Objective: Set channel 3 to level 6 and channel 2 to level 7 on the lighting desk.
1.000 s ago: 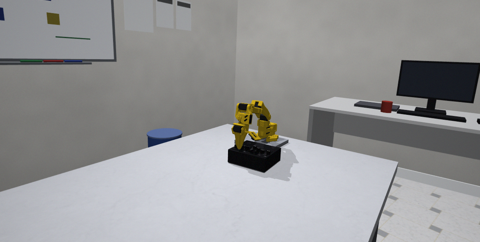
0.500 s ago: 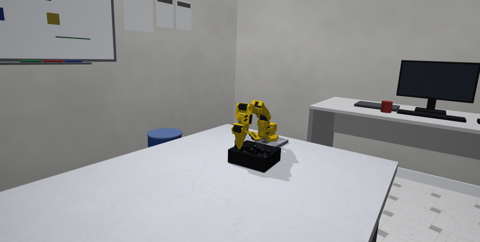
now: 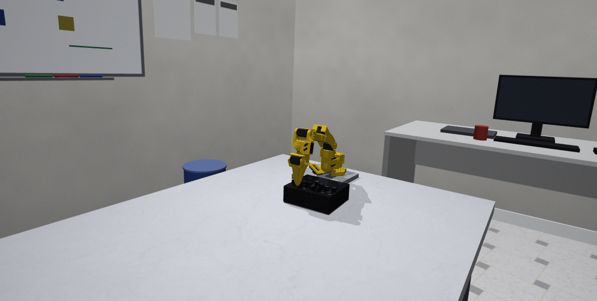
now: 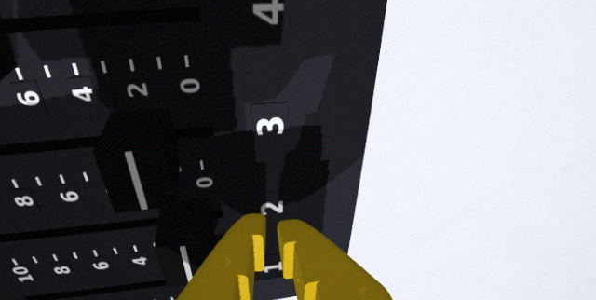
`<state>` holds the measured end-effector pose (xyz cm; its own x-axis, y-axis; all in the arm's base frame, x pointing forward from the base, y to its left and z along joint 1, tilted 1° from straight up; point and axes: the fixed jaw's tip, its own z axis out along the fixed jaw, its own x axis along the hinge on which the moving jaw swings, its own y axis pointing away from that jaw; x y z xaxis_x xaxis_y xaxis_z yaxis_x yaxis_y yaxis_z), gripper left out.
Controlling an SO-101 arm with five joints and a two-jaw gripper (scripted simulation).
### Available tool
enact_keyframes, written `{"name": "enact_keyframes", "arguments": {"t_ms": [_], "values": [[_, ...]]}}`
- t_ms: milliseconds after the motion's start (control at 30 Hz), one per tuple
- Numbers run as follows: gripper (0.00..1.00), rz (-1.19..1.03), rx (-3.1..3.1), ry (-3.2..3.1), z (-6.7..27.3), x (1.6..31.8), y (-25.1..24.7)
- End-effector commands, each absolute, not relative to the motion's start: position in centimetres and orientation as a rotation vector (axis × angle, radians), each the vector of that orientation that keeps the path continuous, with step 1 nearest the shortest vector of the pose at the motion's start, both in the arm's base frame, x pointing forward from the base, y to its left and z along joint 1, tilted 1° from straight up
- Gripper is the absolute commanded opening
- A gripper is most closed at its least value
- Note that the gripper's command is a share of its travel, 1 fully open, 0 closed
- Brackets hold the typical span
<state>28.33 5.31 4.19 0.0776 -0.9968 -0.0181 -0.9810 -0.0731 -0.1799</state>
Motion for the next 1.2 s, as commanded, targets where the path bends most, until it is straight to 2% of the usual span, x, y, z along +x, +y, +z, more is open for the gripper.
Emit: {"name": "enact_keyframes", "arguments": {"t_ms": [0,1167], "values": [[0.0,-0.121,-2.225,2.057,3.88,27.57,5.42],[0.0,-0.095,-2.243,2.073,3.72,27.04,5.58]]}}
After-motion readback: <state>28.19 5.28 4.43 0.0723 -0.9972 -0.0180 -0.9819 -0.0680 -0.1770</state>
